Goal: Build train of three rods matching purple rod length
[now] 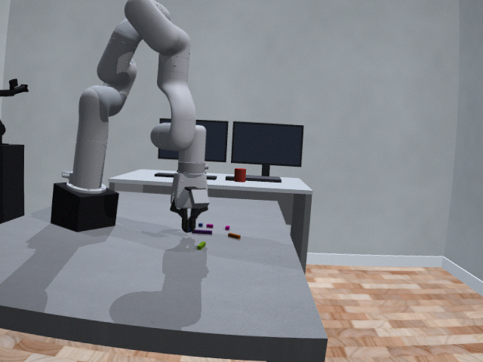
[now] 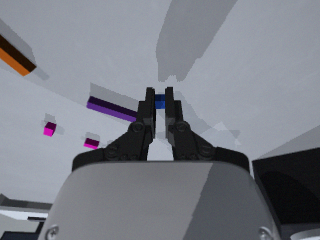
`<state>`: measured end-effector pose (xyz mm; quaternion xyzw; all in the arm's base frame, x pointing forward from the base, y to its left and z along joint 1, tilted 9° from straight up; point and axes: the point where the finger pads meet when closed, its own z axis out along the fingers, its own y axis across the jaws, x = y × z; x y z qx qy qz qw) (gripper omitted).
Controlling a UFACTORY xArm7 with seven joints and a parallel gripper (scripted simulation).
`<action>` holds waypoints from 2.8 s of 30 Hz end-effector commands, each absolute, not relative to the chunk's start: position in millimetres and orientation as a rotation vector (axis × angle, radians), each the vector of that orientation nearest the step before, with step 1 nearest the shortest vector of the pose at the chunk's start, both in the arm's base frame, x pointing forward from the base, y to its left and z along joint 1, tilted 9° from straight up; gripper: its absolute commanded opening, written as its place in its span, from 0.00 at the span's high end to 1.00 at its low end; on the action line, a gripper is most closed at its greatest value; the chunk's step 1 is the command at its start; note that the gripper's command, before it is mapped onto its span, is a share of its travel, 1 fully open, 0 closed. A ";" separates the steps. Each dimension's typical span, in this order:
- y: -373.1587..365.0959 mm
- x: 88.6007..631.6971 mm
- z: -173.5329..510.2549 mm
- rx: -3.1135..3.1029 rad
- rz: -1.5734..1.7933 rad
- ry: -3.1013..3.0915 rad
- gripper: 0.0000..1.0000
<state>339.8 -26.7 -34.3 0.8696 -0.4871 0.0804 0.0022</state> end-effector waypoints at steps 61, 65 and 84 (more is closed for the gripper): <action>-25.3 340.9 -33.9 2.729 0.256 -1.528 0.96; -25.4 341.2 -35.5 2.729 0.256 -1.528 0.96; -26.3 342.7 -46.2 2.729 0.256 -1.528 0.96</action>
